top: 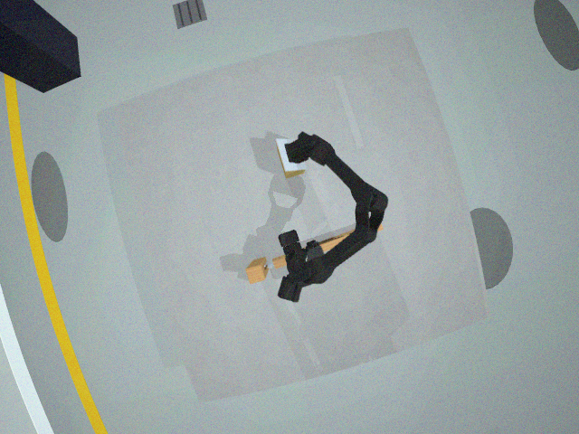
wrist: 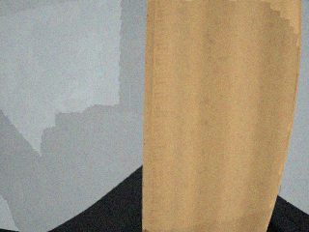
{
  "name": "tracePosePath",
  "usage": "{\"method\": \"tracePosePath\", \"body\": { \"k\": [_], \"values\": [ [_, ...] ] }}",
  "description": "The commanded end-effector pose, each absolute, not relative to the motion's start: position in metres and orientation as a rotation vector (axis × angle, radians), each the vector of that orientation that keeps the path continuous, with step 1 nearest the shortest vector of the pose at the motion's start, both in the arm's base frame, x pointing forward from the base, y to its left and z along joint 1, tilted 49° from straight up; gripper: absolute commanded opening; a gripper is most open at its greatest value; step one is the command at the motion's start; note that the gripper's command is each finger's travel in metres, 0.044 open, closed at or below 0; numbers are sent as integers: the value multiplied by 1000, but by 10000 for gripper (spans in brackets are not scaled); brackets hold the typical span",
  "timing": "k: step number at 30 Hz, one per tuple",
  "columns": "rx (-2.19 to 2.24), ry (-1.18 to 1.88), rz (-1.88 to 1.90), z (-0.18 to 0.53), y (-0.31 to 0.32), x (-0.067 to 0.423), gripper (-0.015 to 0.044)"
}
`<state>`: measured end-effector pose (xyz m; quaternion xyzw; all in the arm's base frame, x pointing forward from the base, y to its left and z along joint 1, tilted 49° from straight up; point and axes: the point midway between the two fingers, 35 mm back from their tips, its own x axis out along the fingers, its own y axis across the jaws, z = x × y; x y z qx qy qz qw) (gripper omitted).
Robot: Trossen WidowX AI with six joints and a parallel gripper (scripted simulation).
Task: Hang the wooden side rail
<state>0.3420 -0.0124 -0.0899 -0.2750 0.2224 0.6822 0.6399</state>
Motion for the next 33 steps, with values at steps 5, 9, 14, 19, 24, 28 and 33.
{"method": "tracePosePath", "body": {
  "k": [5,9,14,19,24,28,33],
  "values": [
    [-640,503,1547,-90,-17,345,0],
    [-640,503,1547,-90,-18,345,0],
    [-640,503,1547,-90,-18,345,0],
    [-640,503,1547,-90,-19,345,0],
    [-640,503,1547,-90,-19,344,0],
    [-640,503,1547,-91,-19,344,0],
    [-641,503,1547,-92,-19,344,0]
  ]
}}
